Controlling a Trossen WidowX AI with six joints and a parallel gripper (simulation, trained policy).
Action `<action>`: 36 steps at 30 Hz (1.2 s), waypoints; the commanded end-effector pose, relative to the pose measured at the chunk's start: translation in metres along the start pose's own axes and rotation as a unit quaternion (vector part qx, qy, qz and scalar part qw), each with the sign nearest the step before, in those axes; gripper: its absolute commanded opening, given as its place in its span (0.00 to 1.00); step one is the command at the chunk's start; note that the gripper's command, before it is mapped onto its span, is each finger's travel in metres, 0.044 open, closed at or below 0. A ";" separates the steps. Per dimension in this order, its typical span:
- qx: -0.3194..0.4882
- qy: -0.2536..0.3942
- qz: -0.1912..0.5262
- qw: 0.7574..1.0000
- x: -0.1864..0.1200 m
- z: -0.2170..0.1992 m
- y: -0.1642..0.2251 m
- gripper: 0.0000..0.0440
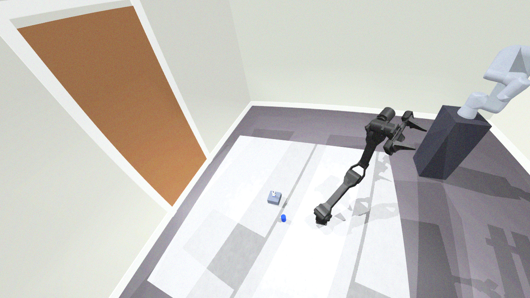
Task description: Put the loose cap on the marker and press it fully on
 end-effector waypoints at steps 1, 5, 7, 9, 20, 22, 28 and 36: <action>0.004 -0.002 0.001 1.000 0.000 0.002 0.002 0.85; 0.020 -0.010 0.005 1.000 0.002 0.011 0.008 0.62; 0.027 -0.014 0.007 1.000 0.002 0.015 0.012 0.51; 0.033 -0.018 0.009 0.999 0.003 0.020 0.015 0.44; 0.074 -0.043 0.014 0.996 0.005 0.048 0.031 0.49; 0.082 -0.048 0.015 0.995 0.006 0.054 0.034 0.50; 0.105 -0.061 0.017 0.992 0.006 0.069 0.041 0.54; 0.135 -0.079 0.019 0.988 0.007 0.090 0.049 0.57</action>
Point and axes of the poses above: the point midway between the two fingers, 35 mm back from their tips, its own x axis out along the fingers, its own z axis across the jaws, y = z × x, the point moved 10 cm from there along -x, back along the fingers, and after that the axes turned 1 degree about -x, right-handed, at the moved point
